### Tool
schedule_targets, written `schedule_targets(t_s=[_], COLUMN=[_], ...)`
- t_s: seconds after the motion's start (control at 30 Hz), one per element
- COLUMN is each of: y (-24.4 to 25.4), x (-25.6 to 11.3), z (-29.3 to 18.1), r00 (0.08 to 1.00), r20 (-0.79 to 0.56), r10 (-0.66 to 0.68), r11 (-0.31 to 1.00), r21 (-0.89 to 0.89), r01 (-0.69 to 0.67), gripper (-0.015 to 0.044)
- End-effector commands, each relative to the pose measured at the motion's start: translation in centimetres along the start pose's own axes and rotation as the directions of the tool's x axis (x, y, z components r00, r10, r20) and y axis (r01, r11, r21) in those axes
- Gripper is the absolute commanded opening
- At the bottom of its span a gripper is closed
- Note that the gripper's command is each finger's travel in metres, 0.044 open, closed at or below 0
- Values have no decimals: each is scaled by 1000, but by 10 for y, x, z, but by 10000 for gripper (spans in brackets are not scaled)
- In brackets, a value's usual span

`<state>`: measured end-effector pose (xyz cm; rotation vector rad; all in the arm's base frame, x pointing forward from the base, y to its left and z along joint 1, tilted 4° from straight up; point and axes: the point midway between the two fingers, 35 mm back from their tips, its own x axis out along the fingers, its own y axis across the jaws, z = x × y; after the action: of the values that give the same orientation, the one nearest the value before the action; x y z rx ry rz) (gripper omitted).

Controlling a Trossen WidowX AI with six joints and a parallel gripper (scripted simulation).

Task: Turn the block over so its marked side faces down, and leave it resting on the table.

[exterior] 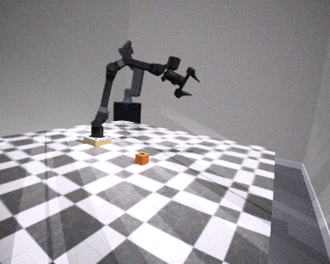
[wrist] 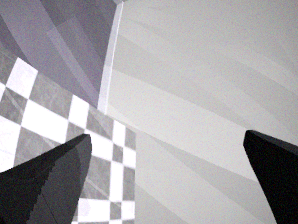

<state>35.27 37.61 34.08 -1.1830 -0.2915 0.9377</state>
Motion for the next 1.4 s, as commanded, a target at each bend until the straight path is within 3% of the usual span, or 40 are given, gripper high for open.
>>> schedule_targets(t_s=[0.0, 0.37, 0.7, 0.87, 1.07, 1.37], y=[11, 43, 101, 134, 168, 195], x=[2, -31, -125, -188, -261, -257], z=[-63, -202, -332, -375, -398, -406], r00=[987, 872, 598, 446, 316, 313], r20=[-139, -401, -537, -492, -363, -358], r10=[77, 281, 594, 747, 876, 880], r11=[987, 840, 470, 236, 13, 7], r21=[151, 542, 836, 825, 674, 667], r01=[-56, -22, 283, 514, 739, 745], gripper=[440, 440, 440, 440, 440, 440])
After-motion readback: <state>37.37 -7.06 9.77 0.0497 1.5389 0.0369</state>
